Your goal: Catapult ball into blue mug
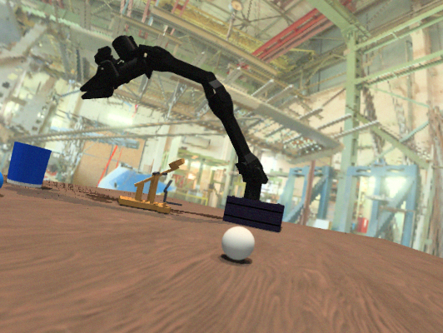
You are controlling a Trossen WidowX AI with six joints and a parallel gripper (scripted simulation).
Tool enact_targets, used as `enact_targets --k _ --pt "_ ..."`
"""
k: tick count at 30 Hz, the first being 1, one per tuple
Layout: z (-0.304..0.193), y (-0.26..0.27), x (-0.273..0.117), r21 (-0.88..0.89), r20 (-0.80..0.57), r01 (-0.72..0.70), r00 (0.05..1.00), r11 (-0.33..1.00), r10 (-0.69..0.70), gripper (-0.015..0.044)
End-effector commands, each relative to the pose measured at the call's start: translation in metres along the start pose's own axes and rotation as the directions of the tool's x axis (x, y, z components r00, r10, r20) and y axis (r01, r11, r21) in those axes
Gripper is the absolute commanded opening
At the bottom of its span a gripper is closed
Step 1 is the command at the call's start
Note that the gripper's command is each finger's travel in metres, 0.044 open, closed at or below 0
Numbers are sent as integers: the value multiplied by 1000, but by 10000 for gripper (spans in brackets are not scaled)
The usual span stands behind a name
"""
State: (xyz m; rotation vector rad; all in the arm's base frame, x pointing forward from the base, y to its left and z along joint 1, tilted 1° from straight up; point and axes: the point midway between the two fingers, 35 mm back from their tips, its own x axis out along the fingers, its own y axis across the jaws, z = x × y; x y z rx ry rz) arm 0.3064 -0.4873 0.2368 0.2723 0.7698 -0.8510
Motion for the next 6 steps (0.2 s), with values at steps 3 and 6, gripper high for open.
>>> enact_targets --k 3,6 --pt "0 0 0 0 0 0 1000 1000 0 440" --pt "0 0 0 0 0 0 1000 1000 0 440"
